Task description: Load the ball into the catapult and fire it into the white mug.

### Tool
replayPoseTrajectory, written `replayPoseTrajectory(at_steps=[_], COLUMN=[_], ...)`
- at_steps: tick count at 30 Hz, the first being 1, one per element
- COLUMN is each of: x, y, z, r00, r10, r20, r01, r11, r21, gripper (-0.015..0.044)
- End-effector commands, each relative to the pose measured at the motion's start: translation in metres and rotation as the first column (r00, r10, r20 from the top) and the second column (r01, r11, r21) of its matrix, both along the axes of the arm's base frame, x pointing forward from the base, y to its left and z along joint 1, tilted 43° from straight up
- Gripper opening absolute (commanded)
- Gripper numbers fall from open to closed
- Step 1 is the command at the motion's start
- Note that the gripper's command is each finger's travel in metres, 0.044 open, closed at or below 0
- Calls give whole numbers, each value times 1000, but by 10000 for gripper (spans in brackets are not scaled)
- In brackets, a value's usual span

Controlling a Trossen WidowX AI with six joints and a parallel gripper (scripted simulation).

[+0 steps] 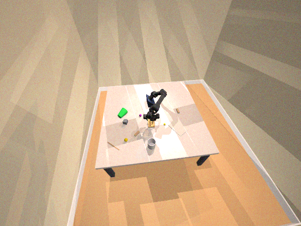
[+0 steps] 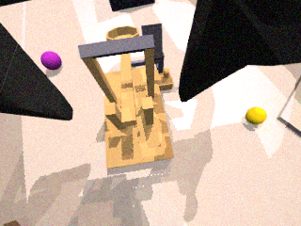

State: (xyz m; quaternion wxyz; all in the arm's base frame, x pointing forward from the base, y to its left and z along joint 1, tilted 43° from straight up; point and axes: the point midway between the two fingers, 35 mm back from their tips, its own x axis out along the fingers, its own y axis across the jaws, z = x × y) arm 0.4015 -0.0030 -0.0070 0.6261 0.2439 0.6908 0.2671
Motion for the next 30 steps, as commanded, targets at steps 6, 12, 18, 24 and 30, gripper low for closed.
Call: replayPoseTrajectory(at_steps=[6,12,18,24,30], x=[-1,-1,-2,-4,-5], y=[9,15,22,29,35], z=[-11,-18,-25,-32,-39], r00=[1000,1000,1000,1000,1000], r10=[-9,-9,-9,-9,-9], r20=[1,1,1,1,1], r01=[9,9,9,9,9], r11=[1000,1000,1000,1000,1000], r21=[2,2,2,3,4], gripper=[440,440,440,440,440])
